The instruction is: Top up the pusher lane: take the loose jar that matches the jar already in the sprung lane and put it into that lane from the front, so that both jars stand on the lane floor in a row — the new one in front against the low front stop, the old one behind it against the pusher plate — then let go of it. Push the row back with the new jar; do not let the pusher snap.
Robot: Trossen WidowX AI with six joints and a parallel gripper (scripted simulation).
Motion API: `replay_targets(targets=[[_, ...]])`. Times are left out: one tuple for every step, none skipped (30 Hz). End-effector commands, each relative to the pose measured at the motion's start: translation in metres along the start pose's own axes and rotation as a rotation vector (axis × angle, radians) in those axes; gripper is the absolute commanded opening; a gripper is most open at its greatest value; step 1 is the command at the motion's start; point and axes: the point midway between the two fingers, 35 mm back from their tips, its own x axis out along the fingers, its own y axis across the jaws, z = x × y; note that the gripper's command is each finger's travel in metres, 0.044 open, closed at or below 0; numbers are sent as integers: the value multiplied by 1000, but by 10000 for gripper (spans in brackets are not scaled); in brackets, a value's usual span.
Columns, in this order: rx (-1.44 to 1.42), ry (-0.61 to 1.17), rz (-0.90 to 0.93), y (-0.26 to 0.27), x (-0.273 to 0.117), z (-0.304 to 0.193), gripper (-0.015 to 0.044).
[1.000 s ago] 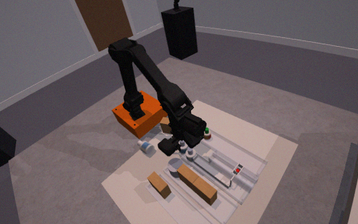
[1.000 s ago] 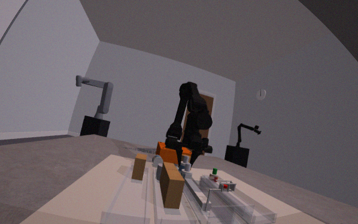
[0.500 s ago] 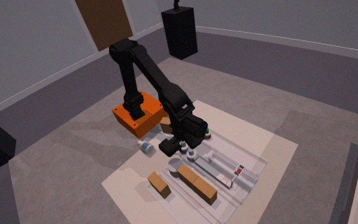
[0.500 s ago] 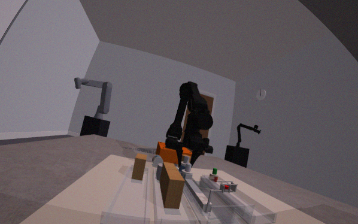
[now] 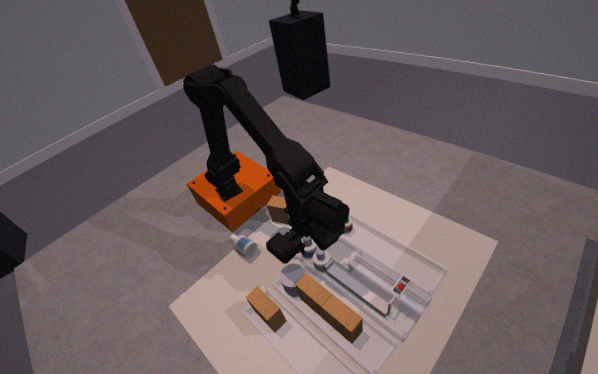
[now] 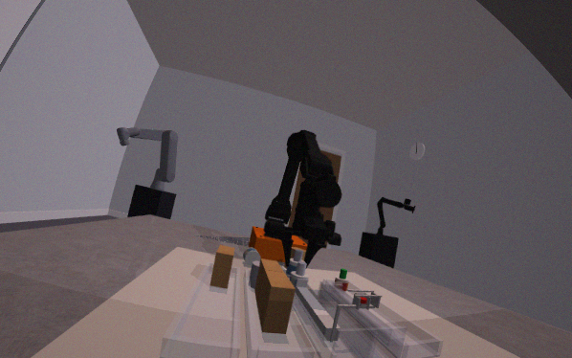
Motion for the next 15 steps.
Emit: replay_targets(targets=[[-2,-35,-2,0,-6,12,0],[-2,-35,-2,0,-6,13,0],[-2,-35,-2,0,-6,13,0],[-2,-35,-2,0,-6,13,0],[-2,-35,-2,0,-6,14,0],[-2,-35,-2,0,-7,14,0],[-2,-35,-2,0,-7,14,0],[-2,-35,-2,0,-7,15,0],[-2,-35,-2,0,-7,15,0],[-2,-35,-2,0,-7,15,0],[-2,-35,-2,0,-7,16,0],[-2,-35,-2,0,-7,16,0],[-2,-35,-2,0,-7,16,0],[-2,-35,-2,0,-7,17,0],[-2,-35,-2,0,-8,17,0]])
